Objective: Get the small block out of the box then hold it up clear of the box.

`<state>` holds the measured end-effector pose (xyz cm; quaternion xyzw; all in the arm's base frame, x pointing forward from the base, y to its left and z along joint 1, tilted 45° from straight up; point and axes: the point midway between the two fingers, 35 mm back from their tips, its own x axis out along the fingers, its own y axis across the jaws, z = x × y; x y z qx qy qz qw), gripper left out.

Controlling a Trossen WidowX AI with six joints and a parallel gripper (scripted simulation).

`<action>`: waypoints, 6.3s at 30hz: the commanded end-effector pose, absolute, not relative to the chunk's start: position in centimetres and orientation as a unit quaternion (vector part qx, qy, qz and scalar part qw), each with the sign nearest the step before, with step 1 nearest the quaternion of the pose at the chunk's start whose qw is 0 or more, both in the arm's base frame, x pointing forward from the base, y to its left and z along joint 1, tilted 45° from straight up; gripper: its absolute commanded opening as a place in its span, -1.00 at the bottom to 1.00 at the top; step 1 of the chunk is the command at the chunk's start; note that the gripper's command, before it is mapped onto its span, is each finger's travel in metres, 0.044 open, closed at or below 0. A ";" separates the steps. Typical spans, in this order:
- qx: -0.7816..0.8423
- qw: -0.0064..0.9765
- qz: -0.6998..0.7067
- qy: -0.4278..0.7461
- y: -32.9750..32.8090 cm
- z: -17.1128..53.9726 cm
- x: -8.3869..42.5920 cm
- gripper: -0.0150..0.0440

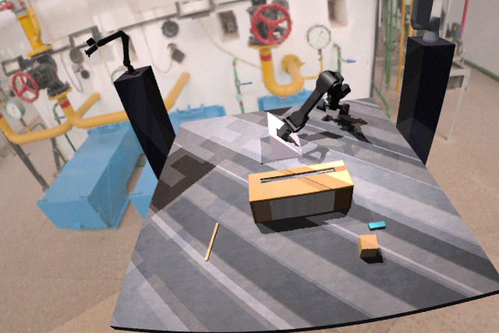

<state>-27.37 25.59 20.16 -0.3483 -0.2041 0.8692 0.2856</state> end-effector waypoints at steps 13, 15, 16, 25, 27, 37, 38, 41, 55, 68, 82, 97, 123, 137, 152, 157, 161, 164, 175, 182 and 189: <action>-0.313 0.529 0.772 -0.161 35.5 29.2 -10.1 0.86; -0.312 0.554 0.756 -0.156 36.0 30.0 -7.9 0.86; -0.312 0.566 0.747 -0.153 36.2 30.4 -6.7 0.86; -0.338 0.658 0.663 -0.115 36.7 31.6 3.8 0.86; -0.350 0.671 0.645 -0.102 36.4 31.4 6.1 0.86; -0.403 0.722 0.562 -0.028 33.3 30.2 16.7 0.86; -0.408 0.725 0.554 -0.019 32.8 30.1 17.7 0.86; -0.419 0.737 0.530 0.006 31.1 29.7 20.5 0.86; -0.442 0.782 0.416 0.144 19.5 27.6 31.8 0.86; -0.442 0.780 0.352 0.269 8.3 22.9 36.2 0.86; -0.405 0.591 0.602 0.352 0.6 13.8 27.7 0.86; -0.403 0.589 0.605 0.351 1.0 13.4 27.7 0.86; -0.404 0.590 0.605 0.351 4.3 10.8 28.1 0.86; -0.403 0.590 0.605 0.350 6.2 9.4 28.0 0.86; -0.407 0.588 0.605 0.350 5.0 7.9 28.3 0.86; -0.407 0.588 0.605 0.350 4.2 7.0 28.4 0.86; -0.407 0.588 0.605 0.350 3.4 6.2 28.5 0.86; -0.407 0.588 0.605 0.350 2.9 5.7 28.5 0.86; -0.408 0.588 0.604 0.350 0.9 3.7 28.7 0.86; -0.408 0.588 0.604 0.351 -0.3 2.4 28.9 0.86; -0.408 0.588 0.604 0.351 0.0 2.8 28.7 0.86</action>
